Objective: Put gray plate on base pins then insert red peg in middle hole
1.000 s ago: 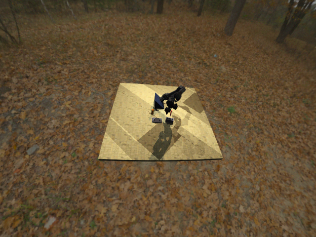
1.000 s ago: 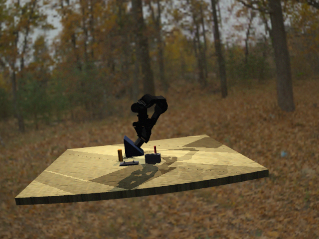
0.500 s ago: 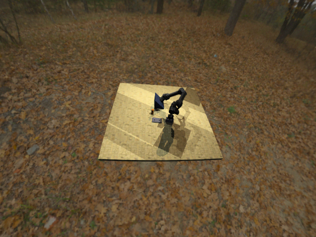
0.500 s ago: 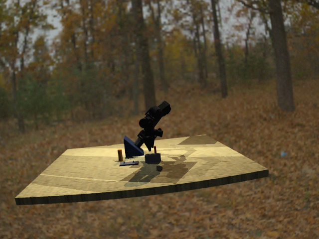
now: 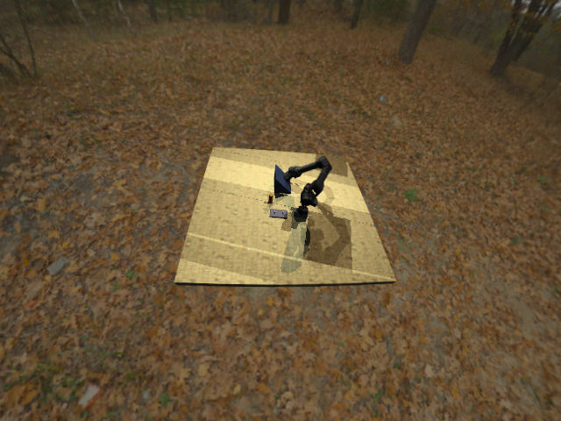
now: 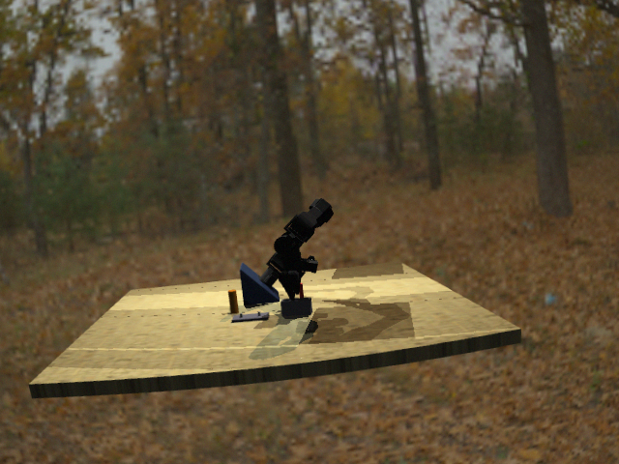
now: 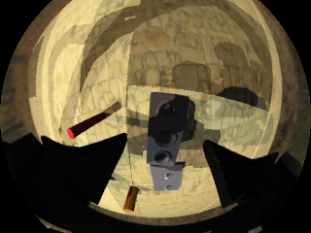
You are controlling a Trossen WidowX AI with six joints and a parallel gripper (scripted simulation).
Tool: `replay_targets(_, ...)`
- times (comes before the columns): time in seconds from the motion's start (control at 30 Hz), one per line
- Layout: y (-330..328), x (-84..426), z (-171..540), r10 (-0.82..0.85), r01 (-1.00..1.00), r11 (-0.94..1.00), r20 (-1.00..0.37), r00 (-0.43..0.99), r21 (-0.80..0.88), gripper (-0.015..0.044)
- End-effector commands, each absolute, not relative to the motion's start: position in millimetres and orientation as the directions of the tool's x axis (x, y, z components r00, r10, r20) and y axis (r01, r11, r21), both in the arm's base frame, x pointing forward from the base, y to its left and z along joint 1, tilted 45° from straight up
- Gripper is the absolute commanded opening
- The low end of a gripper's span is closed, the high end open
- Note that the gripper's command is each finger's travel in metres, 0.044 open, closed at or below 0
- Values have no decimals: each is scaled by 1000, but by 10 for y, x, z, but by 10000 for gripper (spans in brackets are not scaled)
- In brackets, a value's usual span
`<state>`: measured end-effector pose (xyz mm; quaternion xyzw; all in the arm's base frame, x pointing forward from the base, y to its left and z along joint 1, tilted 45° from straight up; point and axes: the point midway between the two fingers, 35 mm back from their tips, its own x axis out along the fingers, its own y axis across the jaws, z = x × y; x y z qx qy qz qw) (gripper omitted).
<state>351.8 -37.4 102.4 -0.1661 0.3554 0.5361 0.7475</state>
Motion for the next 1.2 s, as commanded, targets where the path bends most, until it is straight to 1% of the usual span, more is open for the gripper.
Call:
replay_targets(0.0,-323,3521,980,687,-919,370,-707,170,139,440)
replay_targets(0.93,-20,3584,690,689,-919,370,-704,171,139,440)
replay_targets(1.17,-20,3584,690,689,-919,370,-704,171,139,256)
